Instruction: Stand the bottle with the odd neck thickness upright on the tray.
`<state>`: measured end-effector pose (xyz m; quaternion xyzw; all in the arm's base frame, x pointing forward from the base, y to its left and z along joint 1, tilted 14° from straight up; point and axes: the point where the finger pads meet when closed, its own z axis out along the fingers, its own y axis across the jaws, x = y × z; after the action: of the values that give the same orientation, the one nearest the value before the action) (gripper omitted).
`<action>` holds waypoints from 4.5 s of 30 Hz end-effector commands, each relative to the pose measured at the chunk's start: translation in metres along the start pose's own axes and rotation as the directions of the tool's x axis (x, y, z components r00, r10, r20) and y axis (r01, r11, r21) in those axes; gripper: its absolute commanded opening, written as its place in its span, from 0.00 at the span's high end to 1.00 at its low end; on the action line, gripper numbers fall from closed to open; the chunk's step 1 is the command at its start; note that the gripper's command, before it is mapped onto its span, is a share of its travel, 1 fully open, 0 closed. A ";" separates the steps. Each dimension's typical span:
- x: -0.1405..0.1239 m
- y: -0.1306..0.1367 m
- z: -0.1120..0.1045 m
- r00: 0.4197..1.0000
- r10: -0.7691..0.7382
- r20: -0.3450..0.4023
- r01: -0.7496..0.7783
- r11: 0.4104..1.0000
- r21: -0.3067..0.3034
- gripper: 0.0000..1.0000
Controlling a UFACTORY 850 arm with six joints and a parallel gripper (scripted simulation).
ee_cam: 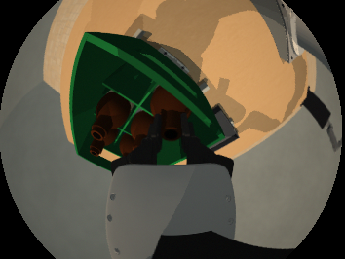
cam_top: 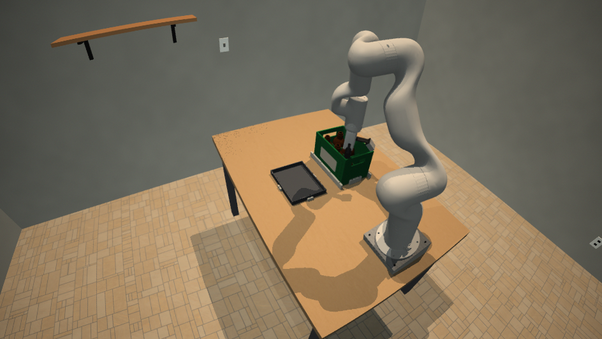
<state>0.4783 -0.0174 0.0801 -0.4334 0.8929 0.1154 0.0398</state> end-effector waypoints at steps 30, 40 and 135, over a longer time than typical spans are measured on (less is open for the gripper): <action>-0.001 0.000 -0.031 1.000 0.000 0.001 0.000 1.000 0.002 1.00; -0.001 0.001 -0.036 1.000 0.000 0.001 0.000 1.000 0.002 1.00; -0.001 0.001 -0.076 1.000 0.000 0.001 0.000 1.000 0.002 1.00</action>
<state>0.4799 -0.0341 0.1535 -0.4334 0.8929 0.1154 0.0398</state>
